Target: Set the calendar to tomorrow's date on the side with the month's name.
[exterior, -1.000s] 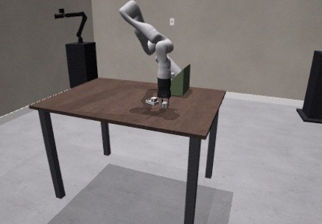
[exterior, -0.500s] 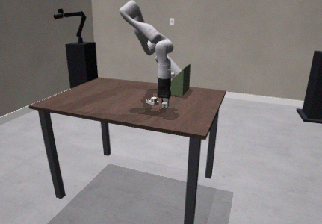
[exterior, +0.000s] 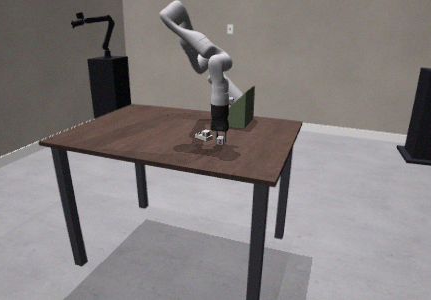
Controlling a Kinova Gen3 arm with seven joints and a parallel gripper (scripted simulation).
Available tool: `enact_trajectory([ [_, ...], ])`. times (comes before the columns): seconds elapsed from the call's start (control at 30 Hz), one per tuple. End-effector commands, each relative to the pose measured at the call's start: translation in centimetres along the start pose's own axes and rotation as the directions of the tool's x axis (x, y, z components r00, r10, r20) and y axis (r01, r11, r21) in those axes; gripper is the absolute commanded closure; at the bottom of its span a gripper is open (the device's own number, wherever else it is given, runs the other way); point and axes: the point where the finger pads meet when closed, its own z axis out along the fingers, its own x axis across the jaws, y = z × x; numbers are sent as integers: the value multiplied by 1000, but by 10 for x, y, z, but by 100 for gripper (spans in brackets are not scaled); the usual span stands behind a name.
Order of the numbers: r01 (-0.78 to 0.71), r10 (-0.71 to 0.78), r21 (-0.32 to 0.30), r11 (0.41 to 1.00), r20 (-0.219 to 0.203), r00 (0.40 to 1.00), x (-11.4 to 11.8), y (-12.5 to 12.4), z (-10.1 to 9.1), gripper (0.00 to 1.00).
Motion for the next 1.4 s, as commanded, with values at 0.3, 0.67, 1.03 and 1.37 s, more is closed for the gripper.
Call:
enact_trajectory([
  [0.3,0,0,-2,1000,-1,1000,0,1,-29,43],
  [0.67,0,0,-2,1000,-1,1000,0,0,-91,43],
  [1.03,0,0,-2,1000,-1,1000,0,0,-101,43],
  [1.37,-100,100,-1,995,-1,995,0,0,-101,43],
])
